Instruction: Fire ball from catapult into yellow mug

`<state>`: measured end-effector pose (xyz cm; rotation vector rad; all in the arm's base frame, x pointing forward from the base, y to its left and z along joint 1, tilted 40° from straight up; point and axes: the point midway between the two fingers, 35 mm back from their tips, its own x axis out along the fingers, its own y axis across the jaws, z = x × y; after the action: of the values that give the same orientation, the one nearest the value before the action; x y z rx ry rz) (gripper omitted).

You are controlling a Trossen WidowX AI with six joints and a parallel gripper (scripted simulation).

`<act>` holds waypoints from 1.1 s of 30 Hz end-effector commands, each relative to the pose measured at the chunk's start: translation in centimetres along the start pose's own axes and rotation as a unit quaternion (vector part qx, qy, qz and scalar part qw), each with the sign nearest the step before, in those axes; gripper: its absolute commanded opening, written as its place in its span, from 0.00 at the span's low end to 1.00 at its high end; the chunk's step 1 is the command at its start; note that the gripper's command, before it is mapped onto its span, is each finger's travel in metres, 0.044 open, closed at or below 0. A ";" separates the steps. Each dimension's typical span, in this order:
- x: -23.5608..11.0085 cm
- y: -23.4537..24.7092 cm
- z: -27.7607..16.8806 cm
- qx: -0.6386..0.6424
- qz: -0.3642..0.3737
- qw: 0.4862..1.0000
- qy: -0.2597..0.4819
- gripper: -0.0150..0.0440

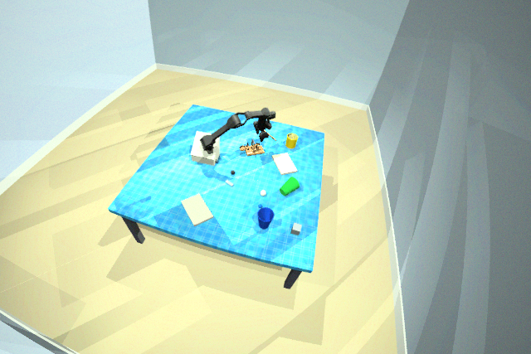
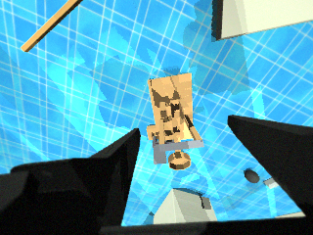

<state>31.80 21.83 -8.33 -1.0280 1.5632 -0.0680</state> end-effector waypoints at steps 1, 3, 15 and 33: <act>-4.3 0.2 0.0 0.004 0.004 1.000 -0.017 1.00; -5.3 0.2 -0.1 0.004 0.004 1.000 -0.018 1.00; -0.3 -12.1 -6.0 0.100 0.018 0.995 -0.016 0.76; 7.1 -19.9 -24.7 0.269 -0.008 0.963 0.002 0.76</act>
<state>25.09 -5.20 4.83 -0.6151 1.4343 -0.4496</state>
